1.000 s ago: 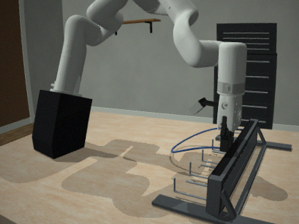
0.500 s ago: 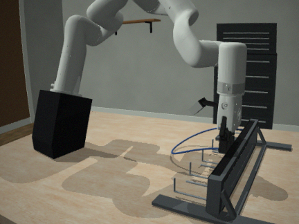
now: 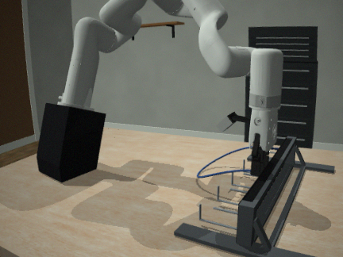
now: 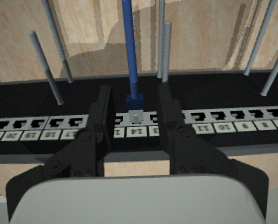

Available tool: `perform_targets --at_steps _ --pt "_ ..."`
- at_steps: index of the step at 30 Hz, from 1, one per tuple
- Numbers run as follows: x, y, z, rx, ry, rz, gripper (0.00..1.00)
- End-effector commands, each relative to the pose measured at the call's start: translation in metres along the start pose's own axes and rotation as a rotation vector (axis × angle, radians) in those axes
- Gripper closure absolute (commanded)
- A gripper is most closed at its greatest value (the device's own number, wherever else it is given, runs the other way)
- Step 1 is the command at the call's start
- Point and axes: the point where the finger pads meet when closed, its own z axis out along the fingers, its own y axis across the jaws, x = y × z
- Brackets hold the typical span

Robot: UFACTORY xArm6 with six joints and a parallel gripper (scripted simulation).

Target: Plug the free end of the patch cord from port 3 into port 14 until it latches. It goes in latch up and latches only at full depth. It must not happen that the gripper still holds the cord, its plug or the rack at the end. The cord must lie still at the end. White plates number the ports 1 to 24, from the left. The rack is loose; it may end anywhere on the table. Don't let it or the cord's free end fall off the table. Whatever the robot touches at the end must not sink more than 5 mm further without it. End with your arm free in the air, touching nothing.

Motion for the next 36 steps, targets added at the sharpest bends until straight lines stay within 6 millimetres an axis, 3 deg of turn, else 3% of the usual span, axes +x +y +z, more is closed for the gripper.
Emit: perform_targets --at_steps 1,24,36 --pt "-0.002 0.0 -0.002 0.0 -0.005 -0.001 0.62" --pt "-0.002 0.0 -0.004 0.0 -0.005 -0.001 0.62" --pt "-0.001 0.0 -0.026 0.0 -0.005 -0.001 0.62"
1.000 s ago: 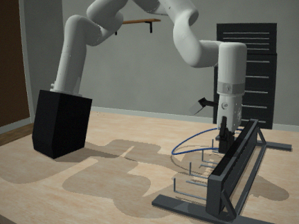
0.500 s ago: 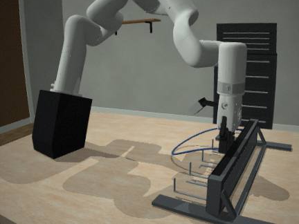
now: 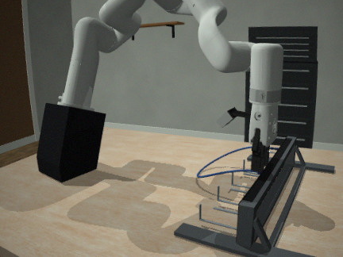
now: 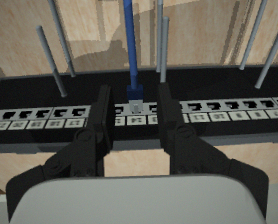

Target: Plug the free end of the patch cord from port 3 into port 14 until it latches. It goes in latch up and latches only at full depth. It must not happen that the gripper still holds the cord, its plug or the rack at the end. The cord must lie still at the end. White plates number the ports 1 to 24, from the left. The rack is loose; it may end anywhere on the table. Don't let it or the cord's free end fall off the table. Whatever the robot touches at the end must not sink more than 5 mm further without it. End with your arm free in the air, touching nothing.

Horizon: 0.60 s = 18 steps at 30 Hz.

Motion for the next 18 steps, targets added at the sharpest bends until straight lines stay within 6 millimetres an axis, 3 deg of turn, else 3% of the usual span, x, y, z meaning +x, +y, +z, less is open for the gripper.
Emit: perform_targets --at_steps 1,18 --pt "-0.001 0.0 -0.017 0.0 -0.005 -0.001 0.62" --pt "0.0 0.0 -0.062 0.0 -0.005 -0.001 0.62"
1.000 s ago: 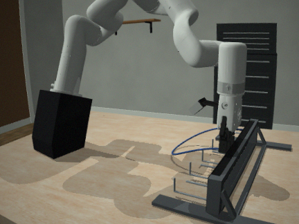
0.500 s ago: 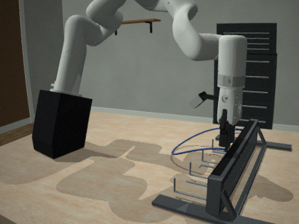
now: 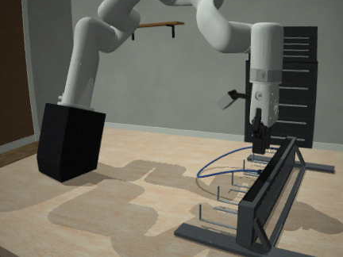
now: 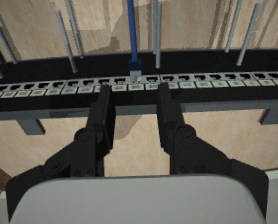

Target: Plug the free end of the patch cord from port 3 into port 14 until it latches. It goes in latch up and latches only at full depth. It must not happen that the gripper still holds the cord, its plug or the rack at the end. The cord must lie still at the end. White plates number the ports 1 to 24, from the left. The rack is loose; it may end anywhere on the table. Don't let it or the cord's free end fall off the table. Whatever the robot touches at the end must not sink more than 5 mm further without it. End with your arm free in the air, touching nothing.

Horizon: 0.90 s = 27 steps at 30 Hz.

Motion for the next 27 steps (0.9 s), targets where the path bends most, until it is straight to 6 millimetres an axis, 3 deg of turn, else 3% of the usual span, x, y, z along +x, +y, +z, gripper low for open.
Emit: perform_targets --at_steps 1,15,16,27 --pt "-0.0008 0.0003 -0.0152 0.0 -0.004 -0.001 0.62" --pt "-0.0005 0.0003 -0.0238 0.0 -0.004 -0.001 0.62" --pt "-0.0005 0.0003 -0.0238 0.0 -0.004 -0.001 1.0" --pt "-0.0006 0.0003 -0.024 0.0 -0.004 -0.001 1.0"
